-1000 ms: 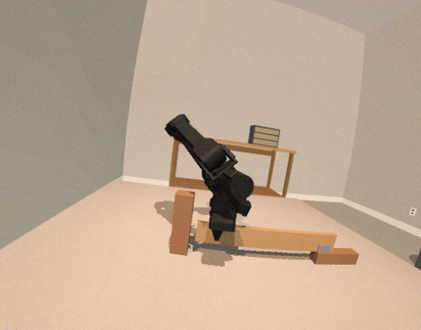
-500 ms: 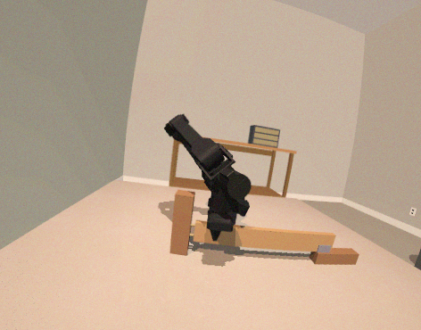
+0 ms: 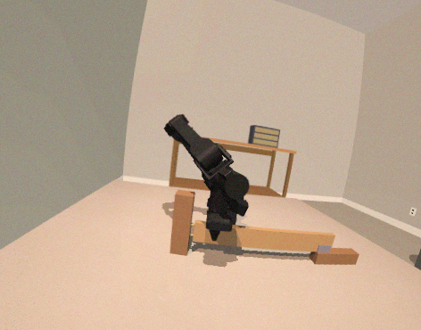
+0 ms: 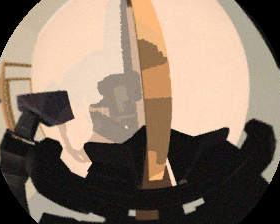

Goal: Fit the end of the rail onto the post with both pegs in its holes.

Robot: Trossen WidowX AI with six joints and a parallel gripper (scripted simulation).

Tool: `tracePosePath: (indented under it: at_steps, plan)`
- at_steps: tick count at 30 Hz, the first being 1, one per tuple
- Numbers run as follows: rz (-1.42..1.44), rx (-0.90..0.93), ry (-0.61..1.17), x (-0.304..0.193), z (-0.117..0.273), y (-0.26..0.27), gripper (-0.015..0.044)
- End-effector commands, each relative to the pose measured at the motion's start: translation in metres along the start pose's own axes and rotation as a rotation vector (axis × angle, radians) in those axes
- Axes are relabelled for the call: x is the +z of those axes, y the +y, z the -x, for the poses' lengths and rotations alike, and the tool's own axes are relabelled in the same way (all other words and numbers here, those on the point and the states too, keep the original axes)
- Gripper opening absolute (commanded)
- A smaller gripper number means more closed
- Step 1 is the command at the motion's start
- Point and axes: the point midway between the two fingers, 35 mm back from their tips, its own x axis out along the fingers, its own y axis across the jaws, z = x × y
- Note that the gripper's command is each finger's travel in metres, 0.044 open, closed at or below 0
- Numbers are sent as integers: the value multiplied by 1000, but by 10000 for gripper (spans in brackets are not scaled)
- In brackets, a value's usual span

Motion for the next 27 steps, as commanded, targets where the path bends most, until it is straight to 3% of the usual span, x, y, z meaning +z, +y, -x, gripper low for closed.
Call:
tracePosePath:
  at_steps: [1, 27]
  plan:
    - [1, 0, 6, -4, 0, 1, 0]
    - [1, 1, 5, 0, 1, 2, 0]
